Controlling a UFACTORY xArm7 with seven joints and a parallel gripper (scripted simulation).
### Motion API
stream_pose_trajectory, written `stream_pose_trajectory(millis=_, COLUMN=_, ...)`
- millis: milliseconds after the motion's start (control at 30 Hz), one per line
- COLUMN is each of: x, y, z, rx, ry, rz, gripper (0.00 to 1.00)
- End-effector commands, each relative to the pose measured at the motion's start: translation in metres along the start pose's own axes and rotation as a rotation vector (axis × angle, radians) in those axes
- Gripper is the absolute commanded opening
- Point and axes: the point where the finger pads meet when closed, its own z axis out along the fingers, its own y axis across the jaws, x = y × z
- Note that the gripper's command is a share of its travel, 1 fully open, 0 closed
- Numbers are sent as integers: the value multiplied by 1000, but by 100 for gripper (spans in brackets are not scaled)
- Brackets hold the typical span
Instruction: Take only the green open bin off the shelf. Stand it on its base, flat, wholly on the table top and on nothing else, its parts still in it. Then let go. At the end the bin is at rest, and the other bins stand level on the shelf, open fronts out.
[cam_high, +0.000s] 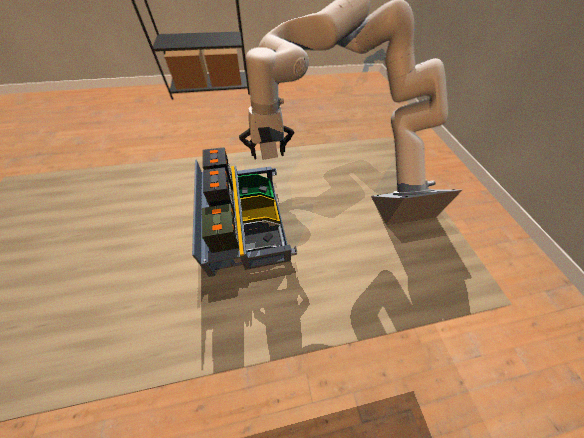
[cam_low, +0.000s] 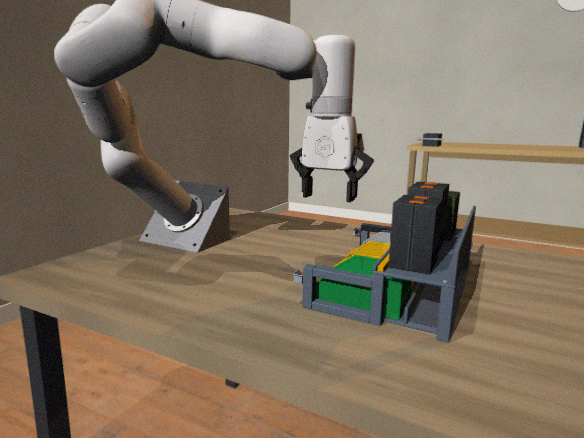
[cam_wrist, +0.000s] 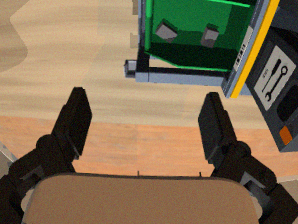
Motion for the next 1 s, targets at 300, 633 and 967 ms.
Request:
stream_pose_trajectory(millis=300, x=1, y=1, z=31, rx=-4, ry=2, rz=-1, gripper=100)
stream_pose_trajectory(millis=633, x=1, y=1, z=53, rx=-4, ry=2, rz=-1, gripper=100)
stream_pose_trajectory(millis=967, x=1, y=1, z=97, rx=-4, ry=2, rz=-1, gripper=100)
